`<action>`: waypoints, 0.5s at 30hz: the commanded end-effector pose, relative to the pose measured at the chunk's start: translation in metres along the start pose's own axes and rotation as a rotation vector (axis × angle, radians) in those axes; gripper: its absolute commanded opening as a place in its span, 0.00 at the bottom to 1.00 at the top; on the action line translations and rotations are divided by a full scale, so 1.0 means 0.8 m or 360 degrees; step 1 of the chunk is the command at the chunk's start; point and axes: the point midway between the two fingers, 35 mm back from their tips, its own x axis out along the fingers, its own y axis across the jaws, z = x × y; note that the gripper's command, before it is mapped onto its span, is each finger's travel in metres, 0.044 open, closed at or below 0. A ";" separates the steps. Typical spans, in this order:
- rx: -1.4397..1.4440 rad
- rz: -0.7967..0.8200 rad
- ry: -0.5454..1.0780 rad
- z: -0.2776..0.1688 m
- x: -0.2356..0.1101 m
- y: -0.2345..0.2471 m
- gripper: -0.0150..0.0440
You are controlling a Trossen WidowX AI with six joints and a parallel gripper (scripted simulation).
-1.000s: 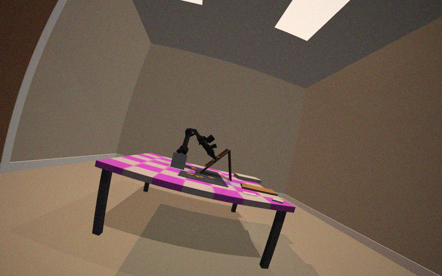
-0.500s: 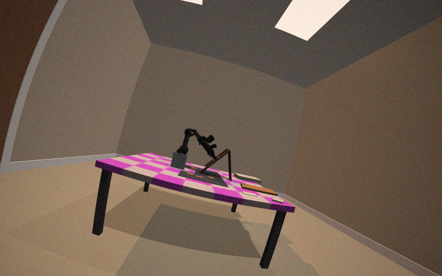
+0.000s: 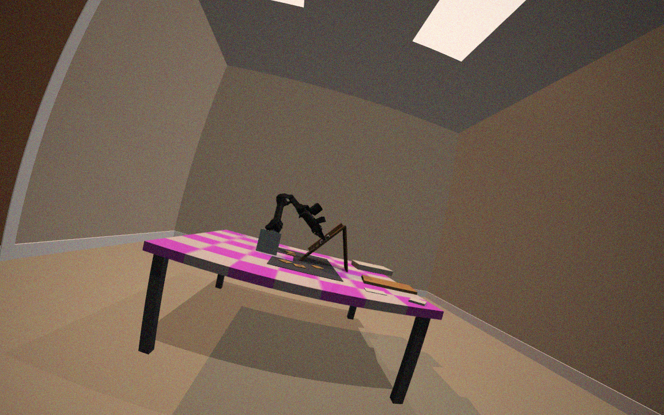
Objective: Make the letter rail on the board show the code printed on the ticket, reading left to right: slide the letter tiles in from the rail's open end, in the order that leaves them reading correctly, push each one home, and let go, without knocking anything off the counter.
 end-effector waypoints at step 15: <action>0.0005 -0.0008 -0.0001 0.000 -0.001 0.014 0.25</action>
